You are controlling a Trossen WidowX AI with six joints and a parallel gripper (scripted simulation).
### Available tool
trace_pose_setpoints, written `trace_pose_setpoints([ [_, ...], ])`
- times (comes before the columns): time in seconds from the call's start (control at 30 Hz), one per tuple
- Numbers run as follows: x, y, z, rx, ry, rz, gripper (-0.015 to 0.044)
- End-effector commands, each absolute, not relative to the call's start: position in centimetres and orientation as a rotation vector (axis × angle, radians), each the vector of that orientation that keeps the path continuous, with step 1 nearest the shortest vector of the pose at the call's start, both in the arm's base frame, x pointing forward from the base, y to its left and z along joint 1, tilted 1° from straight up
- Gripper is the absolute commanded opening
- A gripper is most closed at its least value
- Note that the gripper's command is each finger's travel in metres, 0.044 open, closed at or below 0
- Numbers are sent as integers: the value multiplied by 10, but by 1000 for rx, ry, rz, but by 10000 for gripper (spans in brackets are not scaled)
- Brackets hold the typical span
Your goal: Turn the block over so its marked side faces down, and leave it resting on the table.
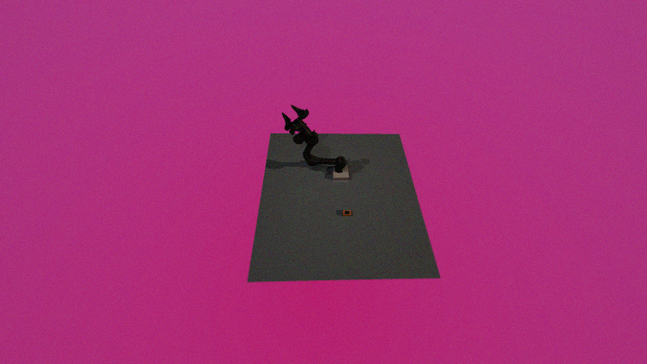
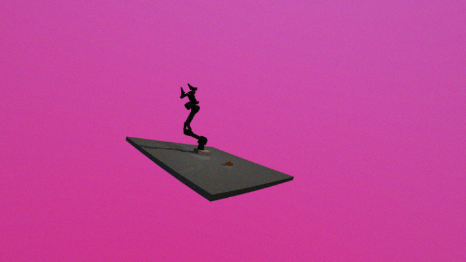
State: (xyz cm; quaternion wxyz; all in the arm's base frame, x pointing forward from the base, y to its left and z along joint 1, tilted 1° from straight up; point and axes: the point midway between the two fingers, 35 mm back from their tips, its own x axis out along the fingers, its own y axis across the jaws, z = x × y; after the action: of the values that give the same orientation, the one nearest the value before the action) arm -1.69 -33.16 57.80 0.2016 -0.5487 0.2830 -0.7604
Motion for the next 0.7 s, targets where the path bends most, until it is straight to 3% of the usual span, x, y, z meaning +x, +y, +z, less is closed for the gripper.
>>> trace_pose_setpoints([
  [0.0,-17,-330,579,-1538,785,-2128,426],
  [0.67,-53,-70,686,-2073,596,-2792,440],
])
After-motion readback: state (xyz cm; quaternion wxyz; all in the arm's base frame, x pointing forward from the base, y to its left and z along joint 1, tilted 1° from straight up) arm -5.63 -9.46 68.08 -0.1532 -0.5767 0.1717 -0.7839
